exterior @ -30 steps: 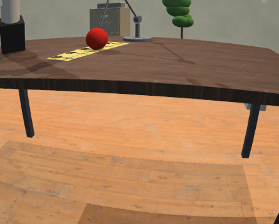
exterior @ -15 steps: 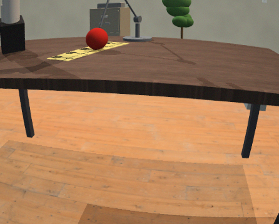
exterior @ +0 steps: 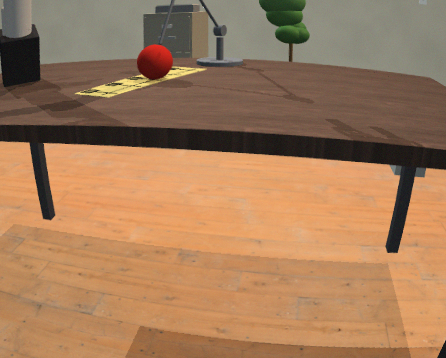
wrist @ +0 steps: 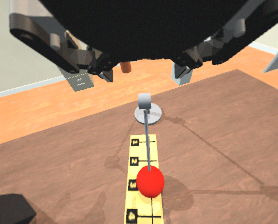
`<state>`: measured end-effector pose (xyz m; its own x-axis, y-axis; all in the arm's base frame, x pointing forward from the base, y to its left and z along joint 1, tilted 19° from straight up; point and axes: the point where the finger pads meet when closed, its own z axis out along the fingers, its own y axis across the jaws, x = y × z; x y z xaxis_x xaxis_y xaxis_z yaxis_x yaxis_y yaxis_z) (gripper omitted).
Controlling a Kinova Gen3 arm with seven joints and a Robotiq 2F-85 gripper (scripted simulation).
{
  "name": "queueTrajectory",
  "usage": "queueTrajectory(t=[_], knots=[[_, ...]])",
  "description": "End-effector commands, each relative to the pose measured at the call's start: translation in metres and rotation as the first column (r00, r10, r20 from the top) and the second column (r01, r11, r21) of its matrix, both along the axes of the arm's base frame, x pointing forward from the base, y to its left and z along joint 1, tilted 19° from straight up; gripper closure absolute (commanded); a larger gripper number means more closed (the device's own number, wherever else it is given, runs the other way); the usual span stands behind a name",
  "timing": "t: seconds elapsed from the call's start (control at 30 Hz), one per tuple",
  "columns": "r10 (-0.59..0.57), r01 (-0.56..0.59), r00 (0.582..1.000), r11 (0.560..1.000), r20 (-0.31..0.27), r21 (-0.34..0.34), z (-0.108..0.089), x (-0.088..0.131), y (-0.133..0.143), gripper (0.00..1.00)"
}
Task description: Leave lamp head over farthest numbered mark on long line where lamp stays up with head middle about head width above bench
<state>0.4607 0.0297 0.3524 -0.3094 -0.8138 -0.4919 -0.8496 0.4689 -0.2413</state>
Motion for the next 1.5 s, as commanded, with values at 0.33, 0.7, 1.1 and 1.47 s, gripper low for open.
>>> queueTrajectory(t=[0.33, 0.7, 1.1, 1.47], knots=[[0.017, -0.017, 1.000, 1.000, 0.001, 0.004, -0.004, 0.027, 0.044, 0.00], [-0.003, 0.003, 1.000, 1.000, 0.005, -0.002, -0.008, 0.055, 0.073, 0.00], [-0.021, 0.021, 1.000, 1.000, 0.010, -0.006, -0.011, 0.058, 0.091, 0.00], [-0.048, 0.047, 0.999, 0.997, -0.010, -0.056, -0.012, 0.058, 0.100, 0.00]])
